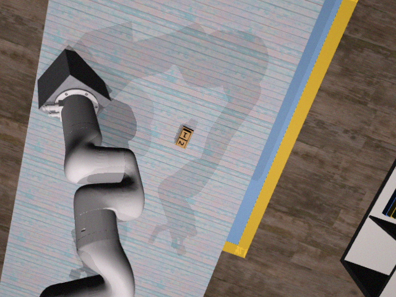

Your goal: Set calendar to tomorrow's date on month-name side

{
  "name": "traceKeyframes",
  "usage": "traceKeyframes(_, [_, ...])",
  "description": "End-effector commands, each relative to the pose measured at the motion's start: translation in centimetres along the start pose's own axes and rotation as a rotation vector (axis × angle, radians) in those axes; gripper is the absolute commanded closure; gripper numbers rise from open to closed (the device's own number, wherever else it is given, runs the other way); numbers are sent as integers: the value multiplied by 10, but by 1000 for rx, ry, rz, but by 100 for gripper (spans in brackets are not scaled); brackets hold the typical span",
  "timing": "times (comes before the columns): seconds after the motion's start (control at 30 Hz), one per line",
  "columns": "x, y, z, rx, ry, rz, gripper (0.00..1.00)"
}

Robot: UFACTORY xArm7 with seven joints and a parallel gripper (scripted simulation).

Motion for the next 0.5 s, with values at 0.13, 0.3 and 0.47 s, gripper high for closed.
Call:
traceKeyframes(0.13, [-8,16,66,137,-264,47,0])
traceKeyframes(0.3, [-7,26,92,176,-362,74,0])
traceKeyframes(0.47, [-2,50,141,243,-536,136,0])
Point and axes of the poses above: the point where the finger pads meet when closed, its own y axis back along the fingers, its own x axis across the jaws, z = x × y, the point moved 9 cm from there along y, back along the fingers, and after that the axes turned 15 degrees about y, right-handed, at the moved point
